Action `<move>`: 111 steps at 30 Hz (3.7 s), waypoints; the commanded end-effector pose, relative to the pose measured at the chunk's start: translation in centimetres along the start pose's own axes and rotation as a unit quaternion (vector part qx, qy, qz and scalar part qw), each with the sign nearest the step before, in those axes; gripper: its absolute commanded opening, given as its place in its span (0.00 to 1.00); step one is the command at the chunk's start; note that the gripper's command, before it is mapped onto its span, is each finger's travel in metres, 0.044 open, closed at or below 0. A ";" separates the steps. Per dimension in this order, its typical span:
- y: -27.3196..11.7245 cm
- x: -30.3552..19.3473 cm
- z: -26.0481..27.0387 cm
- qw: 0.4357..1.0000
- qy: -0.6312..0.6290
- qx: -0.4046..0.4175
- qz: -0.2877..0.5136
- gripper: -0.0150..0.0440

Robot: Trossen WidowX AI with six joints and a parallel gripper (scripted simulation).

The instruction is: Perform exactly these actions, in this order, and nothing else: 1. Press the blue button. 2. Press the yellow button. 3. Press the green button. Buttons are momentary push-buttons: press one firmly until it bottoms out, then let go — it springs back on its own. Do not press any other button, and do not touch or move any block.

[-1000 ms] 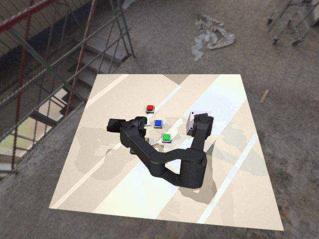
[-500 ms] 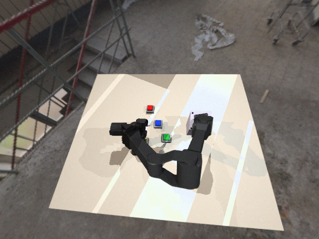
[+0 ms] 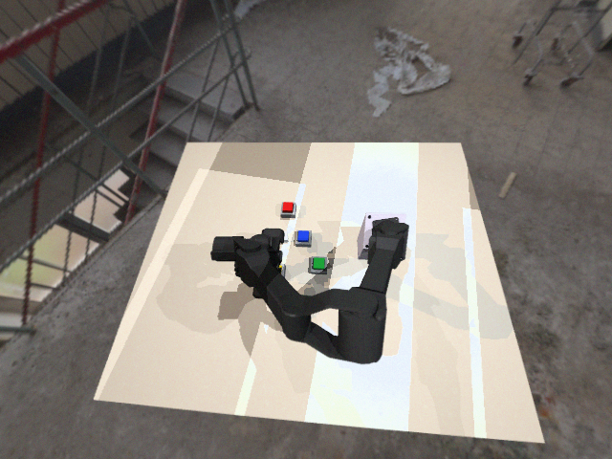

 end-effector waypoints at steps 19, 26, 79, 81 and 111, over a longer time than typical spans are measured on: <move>-8.3 0.1 -0.1 1.000 0.004 -0.002 0.002 0.29; -9.4 -0.2 -0.2 1.000 0.004 -0.002 0.002 0.29; 0.2 -11.8 -5.7 1.000 0.007 -0.001 0.005 0.29; 0.3 -11.8 -5.7 1.000 0.007 0.000 0.005 0.29; -4.3 -10.1 -3.1 1.000 0.007 -0.004 0.004 0.47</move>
Point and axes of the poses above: the point midway between the two fingers, 35 mm back from their tips, its own y axis out along the fingers, its own z axis across the jaws, x = y × z, the point moved 5 cm from there along -y, back along the fingers, and after that the axes turned 14 degrees about y, right-handed, at the moved point
